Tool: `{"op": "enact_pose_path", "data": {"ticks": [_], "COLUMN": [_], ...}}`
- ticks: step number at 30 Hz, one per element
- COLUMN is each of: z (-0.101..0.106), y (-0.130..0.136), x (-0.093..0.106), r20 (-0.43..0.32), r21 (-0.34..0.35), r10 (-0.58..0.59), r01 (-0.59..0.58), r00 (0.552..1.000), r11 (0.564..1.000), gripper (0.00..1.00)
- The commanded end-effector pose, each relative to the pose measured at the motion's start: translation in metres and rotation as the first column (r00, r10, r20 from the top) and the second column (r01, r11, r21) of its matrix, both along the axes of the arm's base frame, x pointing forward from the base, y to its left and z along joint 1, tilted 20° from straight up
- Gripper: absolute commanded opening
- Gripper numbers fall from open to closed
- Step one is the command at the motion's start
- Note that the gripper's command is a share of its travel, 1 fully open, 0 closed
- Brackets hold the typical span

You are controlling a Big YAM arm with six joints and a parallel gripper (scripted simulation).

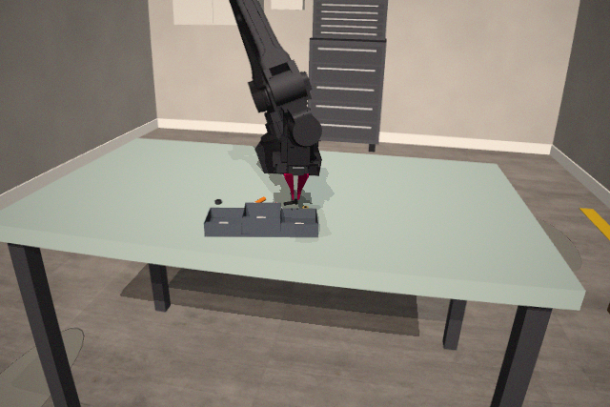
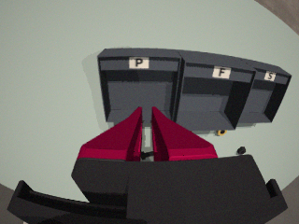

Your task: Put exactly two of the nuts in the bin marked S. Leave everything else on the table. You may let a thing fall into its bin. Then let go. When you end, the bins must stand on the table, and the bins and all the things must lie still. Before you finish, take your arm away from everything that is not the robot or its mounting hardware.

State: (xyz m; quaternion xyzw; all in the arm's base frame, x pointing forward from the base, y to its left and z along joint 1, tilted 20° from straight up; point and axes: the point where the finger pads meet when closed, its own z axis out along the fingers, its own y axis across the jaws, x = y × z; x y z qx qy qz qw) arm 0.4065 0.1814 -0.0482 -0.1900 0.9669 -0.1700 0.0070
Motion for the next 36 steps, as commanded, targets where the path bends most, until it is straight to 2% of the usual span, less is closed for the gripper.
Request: {"op": "enact_pose_path", "data": {"ticks": [1, 3, 4, 6, 8, 13, 15, 18, 20, 24, 28, 31, 36], "z": [0.007, 0.006, -0.006, -0.013, -0.015, -0.025, -0.027, -0.038, -0.04, -0.052, -0.055, -0.045, -0.044], "y": [0.032, 0.029, 0.024, 0.007, 0.008, 0.002, 0.005, -0.002, -0.001, -0.007, -0.006, -0.002, -0.004], "x": [0.011, 0.007, 0.0, 0.002, 0.008, 0.003, 0.01, 0.004, 0.01, 0.006, 0.012, 0.021, 0.02], "r20": [0.041, 0.035, 0.029, 0.022, 0.032, 0.02, 0.028, 0.016, 0.026, 0.018, 0.028, 0.058, 0.052], "r21": [0.023, 0.019, 0.014, 0.009, 0.015, 0.007, 0.013, 0.005, 0.011, 0.005, 0.011, 0.029, 0.026], "r10": [-0.009, -0.009, -0.009, -0.039, -0.039, -0.032, -0.019, -0.018, -0.018, -0.018, -0.018, -0.019, -0.019], "r01": [0.008, 0.009, 0.009, 0.039, 0.038, 0.032, 0.018, 0.018, 0.018, 0.018, 0.018, 0.017, 0.017], "r00": [0.999, 0.999, 1.0, 0.999, 0.999, 0.999, 0.999, 1.0, 0.999, 1.0, 0.999, 0.998, 0.998], "r11": [1.0, 1.0, 1.0, 0.999, 0.999, 0.999, 1.0, 1.0, 1.0, 1.0, 1.0, 0.999, 1.0], "gripper": [0.08, 0.08, 0.08, 0.08, 0.08, 0.08, 0.08, 0.08, 0.08, 0.08, 0.08, 0.08, 0.08]}}
